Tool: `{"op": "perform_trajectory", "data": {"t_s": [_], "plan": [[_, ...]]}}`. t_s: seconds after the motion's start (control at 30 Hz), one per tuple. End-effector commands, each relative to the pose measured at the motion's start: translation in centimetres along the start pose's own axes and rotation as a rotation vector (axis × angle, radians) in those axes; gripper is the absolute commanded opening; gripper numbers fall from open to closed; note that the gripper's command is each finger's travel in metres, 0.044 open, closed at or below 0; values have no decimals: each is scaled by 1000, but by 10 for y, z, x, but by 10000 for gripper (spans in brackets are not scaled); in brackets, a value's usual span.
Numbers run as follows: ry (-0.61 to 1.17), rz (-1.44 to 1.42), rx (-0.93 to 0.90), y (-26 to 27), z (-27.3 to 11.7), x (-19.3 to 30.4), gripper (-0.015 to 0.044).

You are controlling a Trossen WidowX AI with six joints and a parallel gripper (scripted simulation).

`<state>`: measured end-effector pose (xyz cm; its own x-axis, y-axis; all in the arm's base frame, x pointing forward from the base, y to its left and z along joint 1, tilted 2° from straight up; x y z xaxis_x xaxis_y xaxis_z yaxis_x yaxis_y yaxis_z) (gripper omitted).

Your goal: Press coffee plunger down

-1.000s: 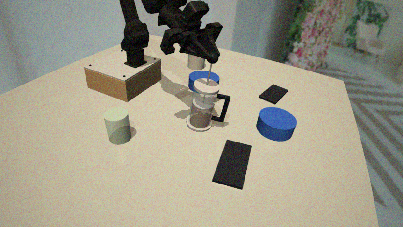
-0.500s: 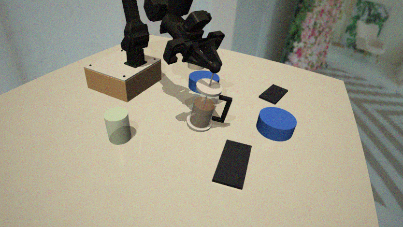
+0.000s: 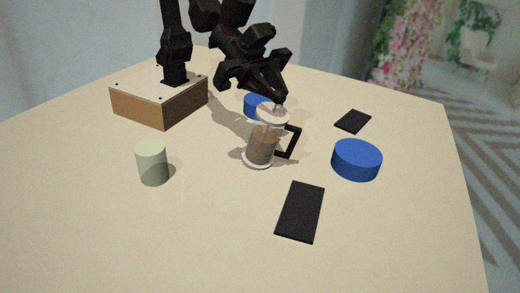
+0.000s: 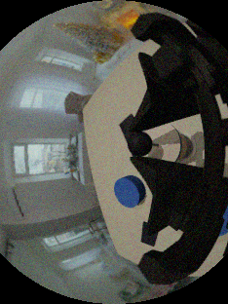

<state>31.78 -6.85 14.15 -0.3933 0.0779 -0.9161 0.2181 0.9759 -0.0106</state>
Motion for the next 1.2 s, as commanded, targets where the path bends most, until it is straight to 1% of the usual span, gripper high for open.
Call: {"op": "perform_trajectory", "data": {"t_s": [0.0, 1.17], "plan": [[54, -5, -1, 0, 4, 13, 120], [54, -5, -1, 0, 12, 7, 120]]}}
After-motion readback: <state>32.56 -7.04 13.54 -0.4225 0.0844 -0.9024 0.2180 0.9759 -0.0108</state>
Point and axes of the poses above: the point midway between the two fingers, 35 mm back from their tips, its own z axis out along the fingers, its own y axis across the jaws, x = y × z, the point moved 4 cm from there along -z, back along the fingers
